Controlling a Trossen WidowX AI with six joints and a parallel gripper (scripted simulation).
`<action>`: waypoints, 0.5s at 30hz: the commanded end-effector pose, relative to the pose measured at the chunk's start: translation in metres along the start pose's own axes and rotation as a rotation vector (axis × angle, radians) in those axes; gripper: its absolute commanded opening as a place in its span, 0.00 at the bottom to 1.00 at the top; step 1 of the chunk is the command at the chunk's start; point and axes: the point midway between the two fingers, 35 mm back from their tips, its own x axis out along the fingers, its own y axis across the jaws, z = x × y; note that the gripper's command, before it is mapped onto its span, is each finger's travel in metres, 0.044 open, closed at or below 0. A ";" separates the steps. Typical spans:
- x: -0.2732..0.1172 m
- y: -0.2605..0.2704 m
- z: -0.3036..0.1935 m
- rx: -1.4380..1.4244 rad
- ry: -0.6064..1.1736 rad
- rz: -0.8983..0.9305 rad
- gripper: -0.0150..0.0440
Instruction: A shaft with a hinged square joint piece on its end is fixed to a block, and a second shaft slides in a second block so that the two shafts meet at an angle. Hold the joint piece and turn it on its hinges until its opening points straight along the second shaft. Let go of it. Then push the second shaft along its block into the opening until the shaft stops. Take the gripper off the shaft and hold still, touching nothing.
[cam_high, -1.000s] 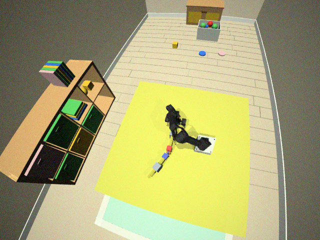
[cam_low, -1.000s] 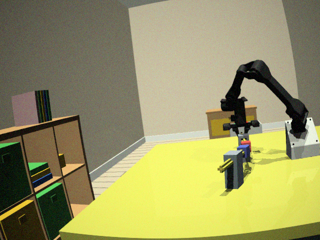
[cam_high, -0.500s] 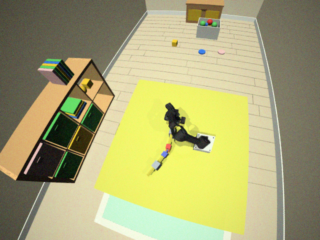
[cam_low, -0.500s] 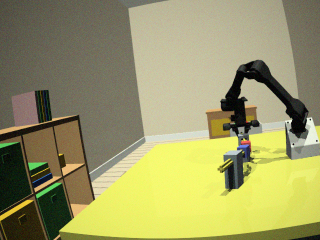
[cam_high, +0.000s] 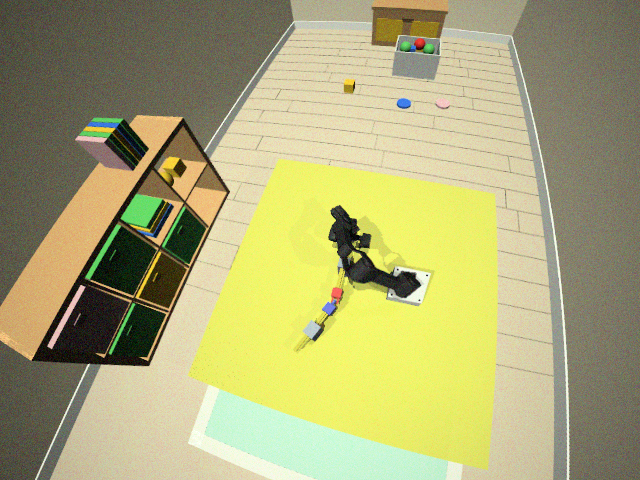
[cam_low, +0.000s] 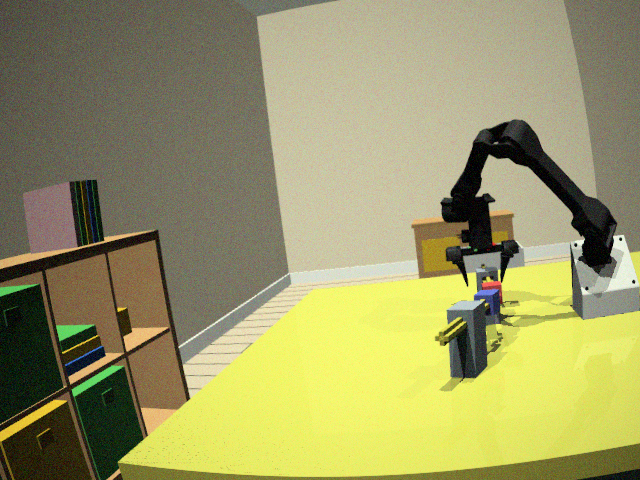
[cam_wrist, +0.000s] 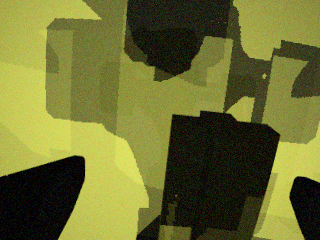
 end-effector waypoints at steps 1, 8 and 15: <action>0.000 0.000 0.000 -0.002 0.001 -0.001 1.00; -0.009 0.000 0.000 -0.001 0.002 -0.001 1.00; -0.039 -0.001 0.000 0.003 0.004 0.000 1.00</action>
